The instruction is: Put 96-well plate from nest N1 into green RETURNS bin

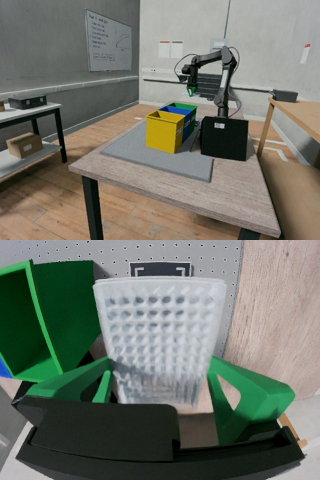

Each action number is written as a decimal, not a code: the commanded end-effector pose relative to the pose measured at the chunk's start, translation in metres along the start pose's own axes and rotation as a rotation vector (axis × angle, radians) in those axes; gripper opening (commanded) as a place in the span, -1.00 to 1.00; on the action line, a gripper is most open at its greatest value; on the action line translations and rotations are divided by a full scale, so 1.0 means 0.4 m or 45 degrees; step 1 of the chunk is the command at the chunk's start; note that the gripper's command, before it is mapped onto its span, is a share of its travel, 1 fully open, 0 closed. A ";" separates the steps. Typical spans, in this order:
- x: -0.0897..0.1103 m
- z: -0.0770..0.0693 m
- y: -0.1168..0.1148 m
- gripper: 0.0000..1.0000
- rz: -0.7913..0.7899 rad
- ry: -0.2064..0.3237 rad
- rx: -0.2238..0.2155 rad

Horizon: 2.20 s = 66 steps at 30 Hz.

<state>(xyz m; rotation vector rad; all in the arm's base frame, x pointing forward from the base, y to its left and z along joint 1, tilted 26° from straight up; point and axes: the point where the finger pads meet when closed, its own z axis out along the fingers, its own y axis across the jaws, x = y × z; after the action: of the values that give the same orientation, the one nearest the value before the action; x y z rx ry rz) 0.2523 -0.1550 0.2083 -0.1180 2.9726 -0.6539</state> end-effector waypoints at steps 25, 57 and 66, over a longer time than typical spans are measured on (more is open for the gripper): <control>-0.008 -0.043 -0.006 -1.00 0.010 -0.056 0.024; -0.001 -0.015 0.180 -1.00 0.075 -0.015 0.013; -0.008 -0.011 0.239 -1.00 0.067 0.002 0.012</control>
<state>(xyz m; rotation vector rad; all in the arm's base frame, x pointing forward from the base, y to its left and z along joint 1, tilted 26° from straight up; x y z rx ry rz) 0.2535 -0.0757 0.1747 -0.0654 2.9611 -0.6518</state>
